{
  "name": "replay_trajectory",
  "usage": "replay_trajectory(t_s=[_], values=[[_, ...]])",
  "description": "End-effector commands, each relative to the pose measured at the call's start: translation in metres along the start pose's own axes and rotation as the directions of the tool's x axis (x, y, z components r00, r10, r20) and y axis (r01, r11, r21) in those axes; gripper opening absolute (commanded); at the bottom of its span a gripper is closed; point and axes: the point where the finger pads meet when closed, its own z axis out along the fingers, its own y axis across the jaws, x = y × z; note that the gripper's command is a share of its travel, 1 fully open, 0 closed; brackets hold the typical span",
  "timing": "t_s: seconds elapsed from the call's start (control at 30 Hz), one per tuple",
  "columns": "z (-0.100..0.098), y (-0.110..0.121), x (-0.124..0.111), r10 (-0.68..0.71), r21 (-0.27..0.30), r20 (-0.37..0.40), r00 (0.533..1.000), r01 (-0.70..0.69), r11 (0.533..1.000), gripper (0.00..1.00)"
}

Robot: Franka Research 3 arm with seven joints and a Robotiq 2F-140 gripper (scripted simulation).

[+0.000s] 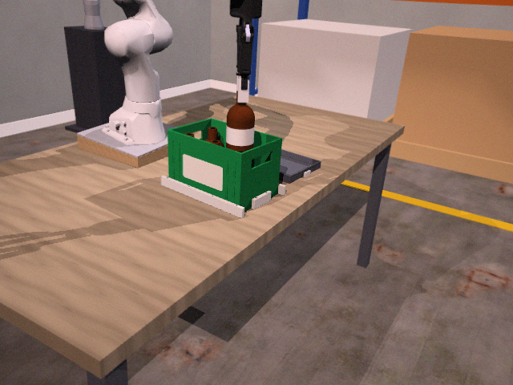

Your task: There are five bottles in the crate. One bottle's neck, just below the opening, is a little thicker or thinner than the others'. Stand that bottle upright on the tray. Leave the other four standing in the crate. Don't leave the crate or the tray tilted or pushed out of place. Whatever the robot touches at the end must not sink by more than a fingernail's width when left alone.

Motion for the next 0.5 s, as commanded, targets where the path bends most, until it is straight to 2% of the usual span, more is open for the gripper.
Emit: replay_trajectory(t_s=[0.0, 0.47], values=[[-0.0056, -0.0004, 0.0012, 0.005, 0.003, -0.002, 1.000, -0.005, 1.000, 0.10], [-0.0082, -0.0004, 0.0012, 0.005, 0.003, -0.002, 1.000, -0.005, 1.000, 0.10]])
